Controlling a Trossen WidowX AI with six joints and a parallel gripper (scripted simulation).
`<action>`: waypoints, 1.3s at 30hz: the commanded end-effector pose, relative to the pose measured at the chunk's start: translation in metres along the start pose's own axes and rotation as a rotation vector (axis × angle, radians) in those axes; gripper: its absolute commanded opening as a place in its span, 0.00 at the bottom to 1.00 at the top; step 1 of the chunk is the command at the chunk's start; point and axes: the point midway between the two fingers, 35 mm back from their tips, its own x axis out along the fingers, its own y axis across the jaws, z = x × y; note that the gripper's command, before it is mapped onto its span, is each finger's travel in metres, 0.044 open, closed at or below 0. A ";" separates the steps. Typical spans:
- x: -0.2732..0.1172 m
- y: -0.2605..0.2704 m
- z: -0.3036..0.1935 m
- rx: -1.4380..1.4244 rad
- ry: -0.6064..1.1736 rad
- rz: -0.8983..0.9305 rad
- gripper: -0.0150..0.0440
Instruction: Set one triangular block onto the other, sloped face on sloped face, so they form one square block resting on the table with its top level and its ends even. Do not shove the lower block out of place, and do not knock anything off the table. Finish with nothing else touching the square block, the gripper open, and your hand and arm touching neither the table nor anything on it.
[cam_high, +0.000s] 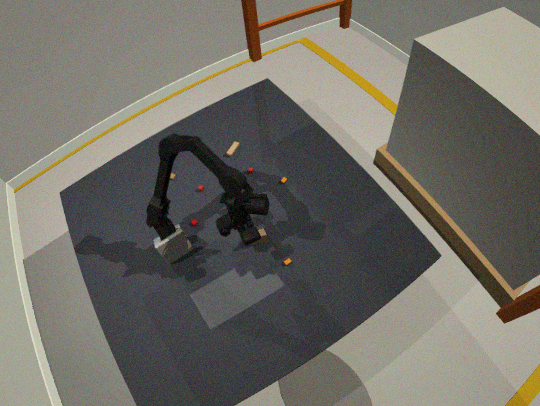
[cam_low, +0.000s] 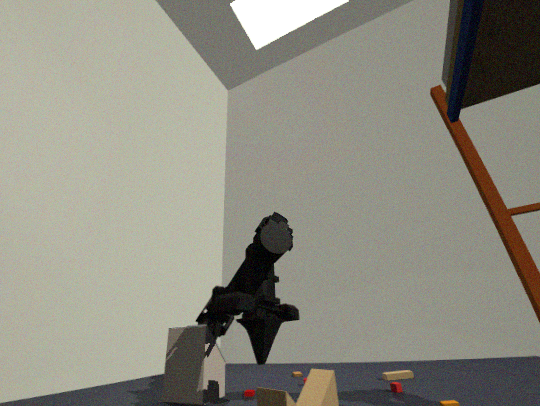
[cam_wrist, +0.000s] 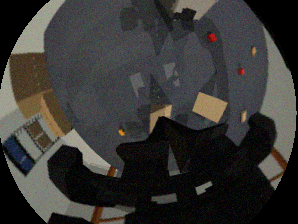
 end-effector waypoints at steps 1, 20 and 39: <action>0.014 -0.014 0.014 0.163 -0.040 -0.078 0.25; 0.034 -0.015 0.013 0.163 -0.039 -0.078 0.25; 0.064 -0.018 0.015 0.163 -0.040 -0.080 0.25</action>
